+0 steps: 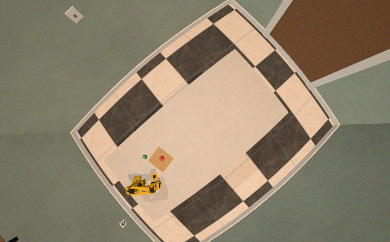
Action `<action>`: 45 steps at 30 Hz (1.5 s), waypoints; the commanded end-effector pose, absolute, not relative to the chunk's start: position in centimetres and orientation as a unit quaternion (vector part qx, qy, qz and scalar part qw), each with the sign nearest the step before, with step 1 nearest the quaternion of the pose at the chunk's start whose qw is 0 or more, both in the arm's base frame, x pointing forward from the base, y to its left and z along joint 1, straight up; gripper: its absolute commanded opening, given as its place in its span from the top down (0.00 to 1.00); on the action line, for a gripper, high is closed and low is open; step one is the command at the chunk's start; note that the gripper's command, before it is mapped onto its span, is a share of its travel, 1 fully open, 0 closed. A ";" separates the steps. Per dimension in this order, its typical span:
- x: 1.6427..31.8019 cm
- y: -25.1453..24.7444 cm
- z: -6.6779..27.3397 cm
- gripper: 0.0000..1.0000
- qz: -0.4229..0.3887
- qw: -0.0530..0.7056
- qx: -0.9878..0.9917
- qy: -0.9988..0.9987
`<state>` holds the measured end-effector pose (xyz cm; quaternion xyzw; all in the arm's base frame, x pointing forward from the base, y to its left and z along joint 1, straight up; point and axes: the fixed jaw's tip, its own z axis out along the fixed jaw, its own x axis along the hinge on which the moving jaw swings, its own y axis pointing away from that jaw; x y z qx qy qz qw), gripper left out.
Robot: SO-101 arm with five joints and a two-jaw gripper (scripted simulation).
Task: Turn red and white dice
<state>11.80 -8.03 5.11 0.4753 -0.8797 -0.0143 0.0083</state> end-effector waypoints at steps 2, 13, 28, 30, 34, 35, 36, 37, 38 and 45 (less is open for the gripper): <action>11.5 -9.2 5.5 1.00 0.009 -0.004 0.436 -0.900; 11.3 -9.5 5.7 1.00 0.019 -0.009 0.418 -0.908; 11.3 -9.5 5.7 1.00 0.019 -0.009 0.418 -0.908; 11.3 -9.5 5.6 1.00 0.019 -0.009 0.418 -0.908; 11.3 -9.5 5.4 1.00 0.019 -0.009 0.418 -0.908; 11.3 -9.5 5.3 1.00 0.019 -0.009 0.418 -0.908; 11.3 -9.5 5.2 1.00 0.019 -0.009 0.418 -0.908; 11.3 -9.5 5.2 1.00 0.019 -0.009 0.418 -0.908; 11.3 -9.5 5.1 1.00 0.019 -0.009 0.418 -0.908; 11.3 -9.5 5.1 1.00 0.019 -0.009 0.418 -0.908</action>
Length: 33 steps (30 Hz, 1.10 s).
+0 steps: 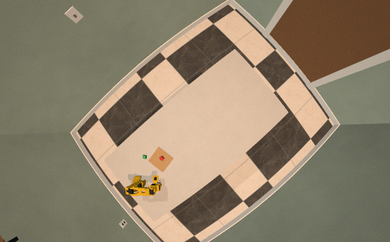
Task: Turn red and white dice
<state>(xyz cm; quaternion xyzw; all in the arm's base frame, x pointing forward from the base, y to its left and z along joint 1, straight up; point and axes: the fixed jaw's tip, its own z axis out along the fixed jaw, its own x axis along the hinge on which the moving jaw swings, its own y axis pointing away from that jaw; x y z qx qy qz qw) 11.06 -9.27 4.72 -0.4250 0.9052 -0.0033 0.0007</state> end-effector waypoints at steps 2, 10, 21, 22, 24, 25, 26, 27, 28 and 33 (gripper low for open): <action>11.3 -9.5 5.0 1.00 -0.019 0.009 -0.418 0.908; 11.3 -9.5 4.5 1.00 -0.019 0.009 -0.418 0.908; 11.3 -9.6 4.3 1.00 -0.019 0.009 -0.418 0.908; 11.3 -9.6 4.3 1.00 -0.019 0.009 -0.418 0.908; 11.3 -9.6 4.1 1.00 -0.019 0.009 -0.418 0.908; 11.3 -9.6 4.0 1.00 -0.019 0.009 -0.418 0.908; 11.3 -9.6 4.0 1.00 -0.019 0.009 -0.418 0.908; 11.3 -9.6 3.9 1.00 -0.019 0.009 -0.418 0.908; 11.3 -9.6 3.9 1.00 -0.019 0.009 -0.418 0.908; 11.3 -9.6 3.9 1.00 -0.019 0.009 -0.418 0.908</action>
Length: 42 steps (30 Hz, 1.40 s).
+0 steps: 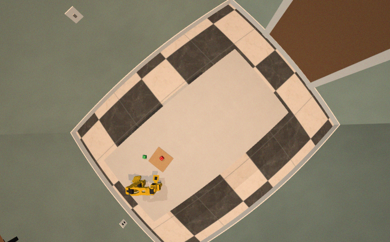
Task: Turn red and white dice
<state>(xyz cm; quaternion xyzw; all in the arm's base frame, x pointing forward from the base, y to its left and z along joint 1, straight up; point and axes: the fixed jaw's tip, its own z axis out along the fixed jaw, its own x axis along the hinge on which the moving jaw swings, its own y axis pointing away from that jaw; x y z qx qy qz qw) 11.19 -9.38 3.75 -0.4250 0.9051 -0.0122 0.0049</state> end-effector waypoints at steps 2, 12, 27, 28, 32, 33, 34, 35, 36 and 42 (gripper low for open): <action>11.3 -9.6 3.8 1.00 -0.019 0.009 -0.418 0.908; 11.3 -9.6 3.3 1.00 -0.019 0.009 -0.418 0.908; 11.3 -9.6 2.8 1.00 -0.019 0.009 -0.418 0.908; 11.3 -9.6 2.7 1.00 -0.019 0.009 -0.418 0.908; 11.3 -9.6 2.7 1.00 -0.019 0.009 -0.418 0.908; 11.3 -9.6 2.7 1.00 -0.019 0.009 -0.418 0.908; 11.3 -9.6 2.7 1.00 -0.019 0.009 -0.418 0.908; 11.3 -9.6 2.7 1.00 -0.019 0.009 -0.418 0.908; 11.3 -9.6 2.6 1.00 -0.019 0.009 -0.418 0.908; 11.4 -9.6 2.3 1.00 -0.019 0.009 -0.418 0.908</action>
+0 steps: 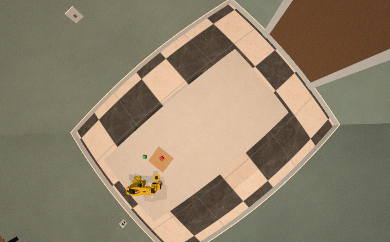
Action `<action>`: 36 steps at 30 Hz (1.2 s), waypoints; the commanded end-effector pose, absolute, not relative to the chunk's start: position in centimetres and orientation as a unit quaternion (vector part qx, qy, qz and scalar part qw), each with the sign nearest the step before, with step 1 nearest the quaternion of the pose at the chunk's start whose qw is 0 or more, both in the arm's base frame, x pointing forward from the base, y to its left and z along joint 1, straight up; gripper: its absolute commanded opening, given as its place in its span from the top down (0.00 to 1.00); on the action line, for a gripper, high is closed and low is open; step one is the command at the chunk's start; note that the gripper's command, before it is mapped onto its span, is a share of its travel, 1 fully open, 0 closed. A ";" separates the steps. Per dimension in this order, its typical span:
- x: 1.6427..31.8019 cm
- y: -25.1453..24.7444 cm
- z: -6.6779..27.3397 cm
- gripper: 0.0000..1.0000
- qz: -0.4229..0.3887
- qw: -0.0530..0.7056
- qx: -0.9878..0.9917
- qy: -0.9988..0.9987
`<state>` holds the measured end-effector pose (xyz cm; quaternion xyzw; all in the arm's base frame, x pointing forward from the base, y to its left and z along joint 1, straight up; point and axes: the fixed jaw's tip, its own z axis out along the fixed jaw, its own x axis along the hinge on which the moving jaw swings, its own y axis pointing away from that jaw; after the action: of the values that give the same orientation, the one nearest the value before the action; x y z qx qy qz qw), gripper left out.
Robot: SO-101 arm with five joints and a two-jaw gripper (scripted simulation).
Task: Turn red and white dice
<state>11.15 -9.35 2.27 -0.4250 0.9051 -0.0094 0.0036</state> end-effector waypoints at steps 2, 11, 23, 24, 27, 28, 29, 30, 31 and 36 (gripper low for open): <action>11.4 -9.6 2.2 1.00 -0.019 0.009 -0.418 0.908; 11.4 -9.6 2.0 1.00 -0.019 0.009 -0.418 0.908; 11.4 -9.6 1.5 1.00 -0.019 0.009 -0.418 0.908; 11.4 -9.6 1.5 1.00 -0.019 0.009 -0.418 0.908; 11.4 -9.6 1.5 1.00 -0.019 0.009 -0.418 0.908; 11.4 -9.6 1.4 1.00 -0.019 0.009 -0.418 0.908; 11.4 -9.6 1.4 1.00 -0.019 0.009 -0.418 0.908; 11.4 -9.6 1.4 1.00 -0.019 0.009 -0.418 0.908; 11.4 -9.6 1.4 1.00 -0.019 0.009 -0.418 0.908; 11.4 -9.6 1.1 1.00 -0.019 0.009 -0.418 0.908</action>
<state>11.20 -9.39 1.09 -0.4250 0.9051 -0.0105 0.0041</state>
